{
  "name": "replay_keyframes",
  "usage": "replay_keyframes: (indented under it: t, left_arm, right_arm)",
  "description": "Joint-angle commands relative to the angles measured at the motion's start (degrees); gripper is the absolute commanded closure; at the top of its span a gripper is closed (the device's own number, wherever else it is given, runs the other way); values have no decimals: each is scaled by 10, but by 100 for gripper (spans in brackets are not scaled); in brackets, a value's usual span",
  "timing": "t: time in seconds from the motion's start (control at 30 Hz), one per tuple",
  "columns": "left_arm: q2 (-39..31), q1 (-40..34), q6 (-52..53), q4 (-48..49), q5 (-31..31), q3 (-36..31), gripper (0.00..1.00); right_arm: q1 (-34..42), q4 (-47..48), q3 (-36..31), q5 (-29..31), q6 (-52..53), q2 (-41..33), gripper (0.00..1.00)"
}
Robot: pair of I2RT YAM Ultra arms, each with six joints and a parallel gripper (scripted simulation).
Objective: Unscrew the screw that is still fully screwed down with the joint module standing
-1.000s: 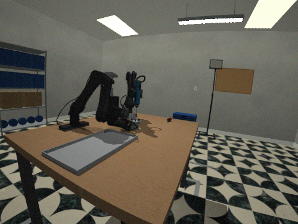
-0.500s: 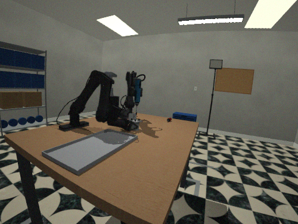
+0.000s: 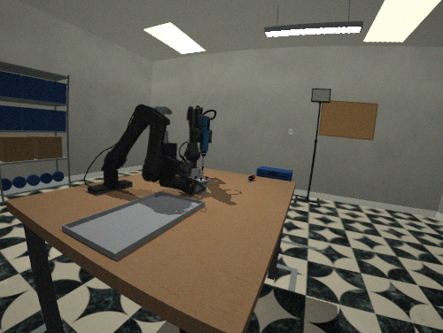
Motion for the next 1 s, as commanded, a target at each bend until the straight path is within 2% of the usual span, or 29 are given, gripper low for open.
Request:
replay_keyframes:
  t: [0.0, 0.97]
  left_arm:
    - [-20, 5, -1, 28, 1, 24, 58]
    - [-46, 5, -1, -22, 1, 48, 58]
  right_arm:
    - [7, -9, 16, -1, -1, 12, 41]
    - [7, -9, 16, -1, -1, 12, 41]
